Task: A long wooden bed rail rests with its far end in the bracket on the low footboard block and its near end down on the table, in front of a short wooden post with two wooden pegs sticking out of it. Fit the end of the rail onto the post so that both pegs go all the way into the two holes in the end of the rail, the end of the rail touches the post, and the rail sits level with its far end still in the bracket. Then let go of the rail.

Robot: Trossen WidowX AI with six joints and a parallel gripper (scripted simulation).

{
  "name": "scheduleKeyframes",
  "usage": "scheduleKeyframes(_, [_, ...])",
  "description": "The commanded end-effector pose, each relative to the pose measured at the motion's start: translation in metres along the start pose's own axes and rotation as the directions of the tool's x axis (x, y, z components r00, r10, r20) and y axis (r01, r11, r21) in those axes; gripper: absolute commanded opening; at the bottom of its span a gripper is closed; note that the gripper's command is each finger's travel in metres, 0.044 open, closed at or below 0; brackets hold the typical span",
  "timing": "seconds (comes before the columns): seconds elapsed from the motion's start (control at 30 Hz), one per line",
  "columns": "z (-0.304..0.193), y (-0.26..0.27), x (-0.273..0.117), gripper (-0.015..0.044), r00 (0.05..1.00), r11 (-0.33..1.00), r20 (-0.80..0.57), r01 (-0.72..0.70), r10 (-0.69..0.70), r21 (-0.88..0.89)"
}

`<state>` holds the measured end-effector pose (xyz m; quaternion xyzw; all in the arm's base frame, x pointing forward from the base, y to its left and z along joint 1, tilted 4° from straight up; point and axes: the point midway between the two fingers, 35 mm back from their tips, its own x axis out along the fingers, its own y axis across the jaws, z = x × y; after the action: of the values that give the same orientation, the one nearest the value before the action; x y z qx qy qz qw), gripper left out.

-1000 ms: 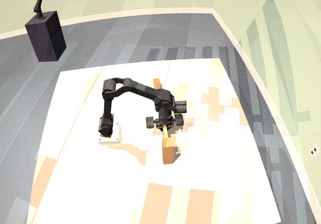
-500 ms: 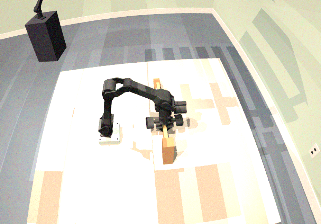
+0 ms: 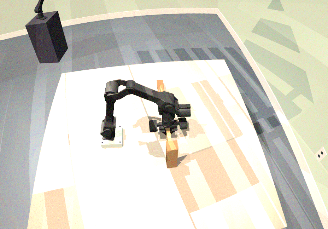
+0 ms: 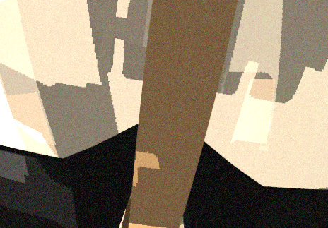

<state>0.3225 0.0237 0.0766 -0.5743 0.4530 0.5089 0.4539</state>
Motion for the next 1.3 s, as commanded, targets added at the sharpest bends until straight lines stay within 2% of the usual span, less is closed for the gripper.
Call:
scheduleKeyframes(0.0, [-0.0026, -0.0001, -0.0016, 0.0, 1.0, 1.0, -0.003, 0.002, -0.002, -0.001])
scheduleKeyframes(1.27, [0.0031, -0.0005, -0.0031, 0.0, 1.0, 1.0, -0.002, 0.002, -0.002, -0.001])
